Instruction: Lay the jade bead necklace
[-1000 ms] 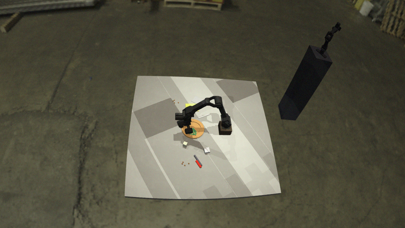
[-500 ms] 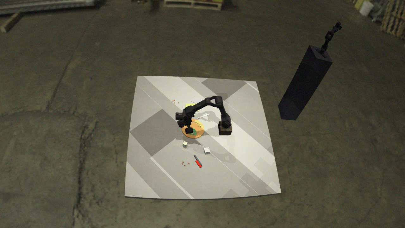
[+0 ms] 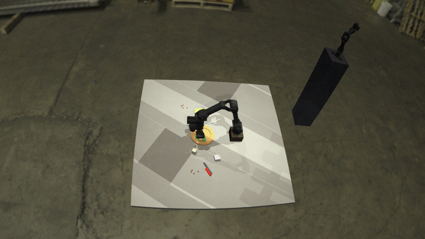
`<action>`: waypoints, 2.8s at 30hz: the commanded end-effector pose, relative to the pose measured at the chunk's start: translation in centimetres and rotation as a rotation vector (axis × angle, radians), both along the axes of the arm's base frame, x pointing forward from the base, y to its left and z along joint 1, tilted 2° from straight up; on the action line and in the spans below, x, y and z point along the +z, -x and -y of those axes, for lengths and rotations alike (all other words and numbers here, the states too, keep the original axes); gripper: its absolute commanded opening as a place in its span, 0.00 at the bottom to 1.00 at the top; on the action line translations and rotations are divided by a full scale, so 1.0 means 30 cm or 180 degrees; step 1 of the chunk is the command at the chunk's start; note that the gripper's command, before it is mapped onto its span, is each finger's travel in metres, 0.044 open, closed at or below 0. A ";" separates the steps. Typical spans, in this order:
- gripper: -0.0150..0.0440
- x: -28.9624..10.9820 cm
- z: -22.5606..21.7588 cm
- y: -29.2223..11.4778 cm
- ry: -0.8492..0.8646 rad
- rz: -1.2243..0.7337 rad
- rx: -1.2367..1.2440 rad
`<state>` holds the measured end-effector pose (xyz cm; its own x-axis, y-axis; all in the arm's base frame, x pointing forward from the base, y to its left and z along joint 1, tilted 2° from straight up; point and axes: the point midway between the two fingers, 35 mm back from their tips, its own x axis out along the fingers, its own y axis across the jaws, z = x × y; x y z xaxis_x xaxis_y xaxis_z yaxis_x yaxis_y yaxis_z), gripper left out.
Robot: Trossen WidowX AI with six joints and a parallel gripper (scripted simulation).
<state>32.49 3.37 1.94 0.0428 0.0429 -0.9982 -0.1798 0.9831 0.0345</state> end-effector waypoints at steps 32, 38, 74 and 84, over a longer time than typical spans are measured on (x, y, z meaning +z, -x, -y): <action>0.41 -0.098 -0.004 0.003 0.0002 -0.0024 -0.0001; 0.25 -0.098 -0.004 0.003 0.0002 -0.0024 -0.0001; 0.25 -0.079 -0.003 0.010 0.0000 -0.0041 -0.0011; 0.25 -0.077 0.043 -0.053 0.0004 -0.0036 -0.0011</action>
